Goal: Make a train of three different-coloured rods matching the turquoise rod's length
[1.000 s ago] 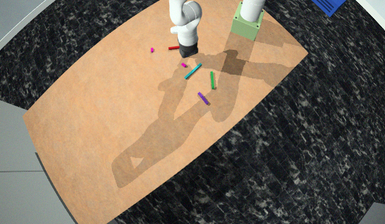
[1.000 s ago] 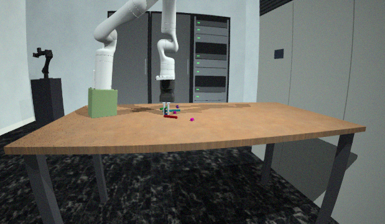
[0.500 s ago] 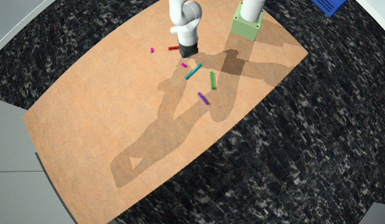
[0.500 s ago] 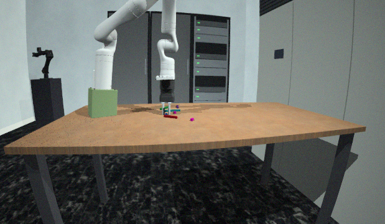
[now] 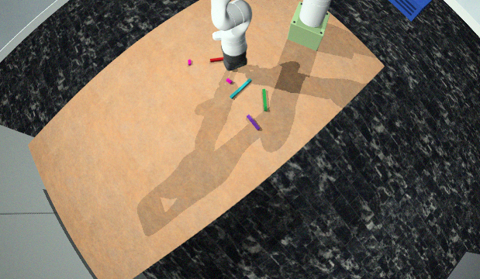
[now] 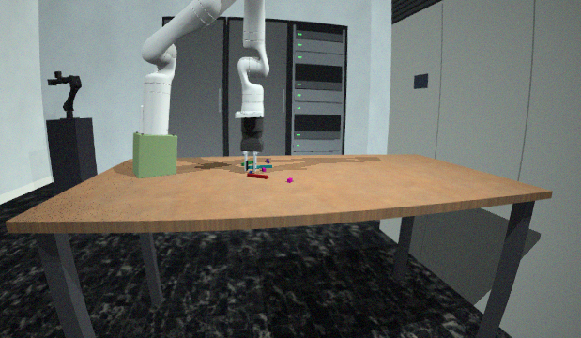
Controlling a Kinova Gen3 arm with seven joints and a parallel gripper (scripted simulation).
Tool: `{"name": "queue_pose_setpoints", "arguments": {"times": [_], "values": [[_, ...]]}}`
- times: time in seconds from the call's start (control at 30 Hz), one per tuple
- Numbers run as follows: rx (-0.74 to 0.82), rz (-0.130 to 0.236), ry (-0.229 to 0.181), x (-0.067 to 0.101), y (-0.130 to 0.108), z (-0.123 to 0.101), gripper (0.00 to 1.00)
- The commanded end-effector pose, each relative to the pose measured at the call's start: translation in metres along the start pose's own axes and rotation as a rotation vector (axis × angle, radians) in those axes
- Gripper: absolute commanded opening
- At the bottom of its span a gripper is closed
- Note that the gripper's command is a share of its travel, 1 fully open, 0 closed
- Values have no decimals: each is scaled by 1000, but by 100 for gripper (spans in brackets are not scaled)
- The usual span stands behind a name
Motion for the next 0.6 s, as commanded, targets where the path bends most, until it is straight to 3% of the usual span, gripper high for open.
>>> {"name": "queue_pose_setpoints", "arguments": {"times": [0.0, 0.07, 0.57], "values": [[8, -1, -6, 12, 0, -1, 54], [8, -1, -6, 12, 0, -1, 54], [1, -1, -15, 66, 0, -4, 54]]}}
Point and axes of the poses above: the point where the finger pads meet when closed, its own x axis back along the fingers, its own z axis across the jaws, y = z × x, the point moved 8 cm from there along x, back along the fingers, and after that the axes turned 3 degrees about x, right-handed, at the moved point
